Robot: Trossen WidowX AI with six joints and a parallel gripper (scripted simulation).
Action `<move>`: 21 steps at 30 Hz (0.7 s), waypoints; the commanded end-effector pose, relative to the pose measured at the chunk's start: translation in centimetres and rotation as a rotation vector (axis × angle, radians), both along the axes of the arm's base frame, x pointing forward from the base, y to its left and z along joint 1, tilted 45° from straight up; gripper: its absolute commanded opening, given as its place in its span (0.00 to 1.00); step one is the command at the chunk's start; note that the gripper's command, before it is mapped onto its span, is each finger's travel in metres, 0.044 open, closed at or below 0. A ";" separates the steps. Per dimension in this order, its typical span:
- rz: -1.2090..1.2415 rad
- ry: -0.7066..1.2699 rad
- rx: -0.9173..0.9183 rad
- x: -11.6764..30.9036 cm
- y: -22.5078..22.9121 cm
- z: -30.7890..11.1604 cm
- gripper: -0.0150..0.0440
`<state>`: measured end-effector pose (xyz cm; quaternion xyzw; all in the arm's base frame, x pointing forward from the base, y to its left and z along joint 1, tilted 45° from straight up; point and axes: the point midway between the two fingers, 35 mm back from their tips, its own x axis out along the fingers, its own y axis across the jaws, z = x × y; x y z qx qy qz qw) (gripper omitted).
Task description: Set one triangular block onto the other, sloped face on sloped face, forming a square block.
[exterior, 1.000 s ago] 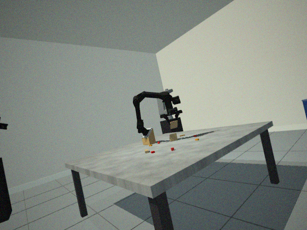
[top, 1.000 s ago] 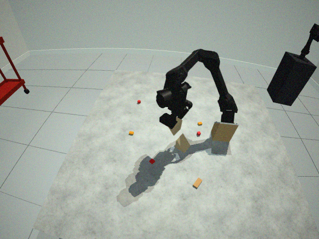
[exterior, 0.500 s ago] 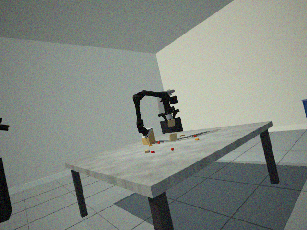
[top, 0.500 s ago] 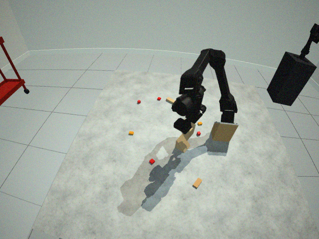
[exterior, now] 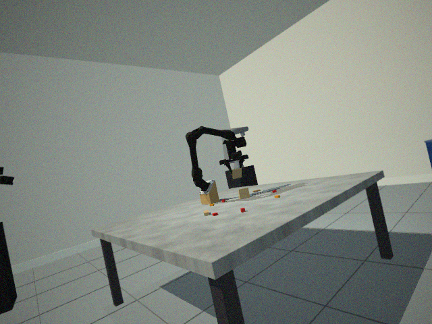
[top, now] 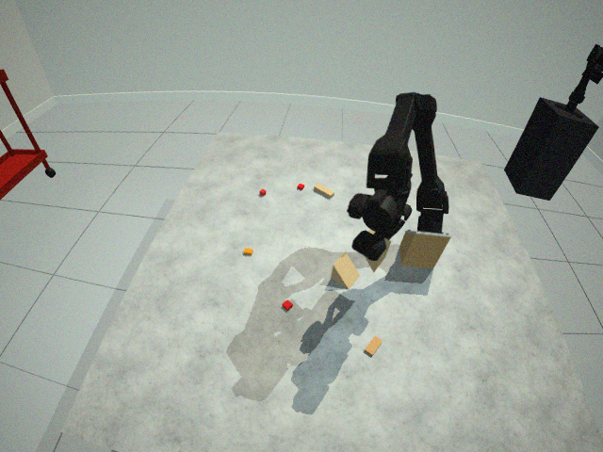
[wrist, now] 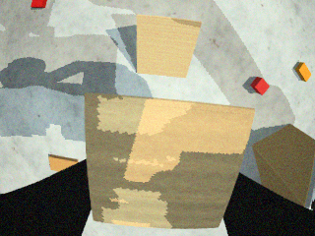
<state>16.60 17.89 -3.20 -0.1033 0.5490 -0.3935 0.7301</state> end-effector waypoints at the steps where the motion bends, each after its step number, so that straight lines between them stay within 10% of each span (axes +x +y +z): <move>1: -0.008 0.001 -0.003 0.3 -0.8 -0.6 0.25; 21: -0.009 -0.002 -0.007 3.3 -6.5 -4.3 0.25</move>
